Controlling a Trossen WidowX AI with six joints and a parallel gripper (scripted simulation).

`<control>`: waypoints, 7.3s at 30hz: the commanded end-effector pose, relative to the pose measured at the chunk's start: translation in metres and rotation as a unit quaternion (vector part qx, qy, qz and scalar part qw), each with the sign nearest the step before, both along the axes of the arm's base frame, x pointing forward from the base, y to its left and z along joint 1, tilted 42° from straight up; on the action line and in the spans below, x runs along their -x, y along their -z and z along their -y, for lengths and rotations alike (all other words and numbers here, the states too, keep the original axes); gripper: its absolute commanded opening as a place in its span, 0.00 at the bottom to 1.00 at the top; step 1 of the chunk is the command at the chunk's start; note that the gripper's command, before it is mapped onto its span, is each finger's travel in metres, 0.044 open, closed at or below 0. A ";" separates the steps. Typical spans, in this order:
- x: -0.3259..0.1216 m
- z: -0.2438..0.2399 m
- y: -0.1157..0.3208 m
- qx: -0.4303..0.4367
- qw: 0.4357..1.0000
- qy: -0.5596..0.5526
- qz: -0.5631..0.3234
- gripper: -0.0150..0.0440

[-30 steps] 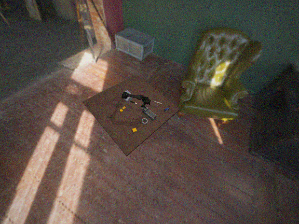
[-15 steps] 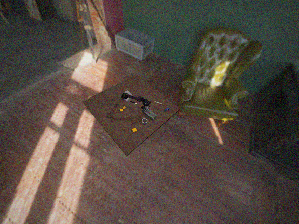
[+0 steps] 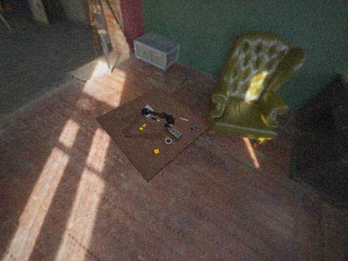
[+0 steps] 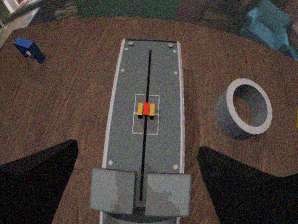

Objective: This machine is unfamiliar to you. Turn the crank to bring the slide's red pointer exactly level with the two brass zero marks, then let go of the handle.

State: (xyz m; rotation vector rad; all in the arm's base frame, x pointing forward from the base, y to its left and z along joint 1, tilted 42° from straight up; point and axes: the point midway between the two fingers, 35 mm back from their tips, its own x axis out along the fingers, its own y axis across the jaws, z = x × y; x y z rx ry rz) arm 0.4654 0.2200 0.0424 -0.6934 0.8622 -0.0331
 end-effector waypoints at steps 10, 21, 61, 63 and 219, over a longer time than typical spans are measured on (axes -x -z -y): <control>0.000 -0.001 0.000 0.000 1.000 -0.003 -0.001 0.42; 0.000 -0.001 0.000 0.000 1.000 -0.003 -0.001 0.25; 0.000 0.000 0.000 0.000 1.000 0.000 0.000 0.51; 0.000 0.000 0.000 0.000 1.000 0.000 0.000 0.42; 0.000 0.000 0.000 -0.001 1.000 0.000 -0.001 0.56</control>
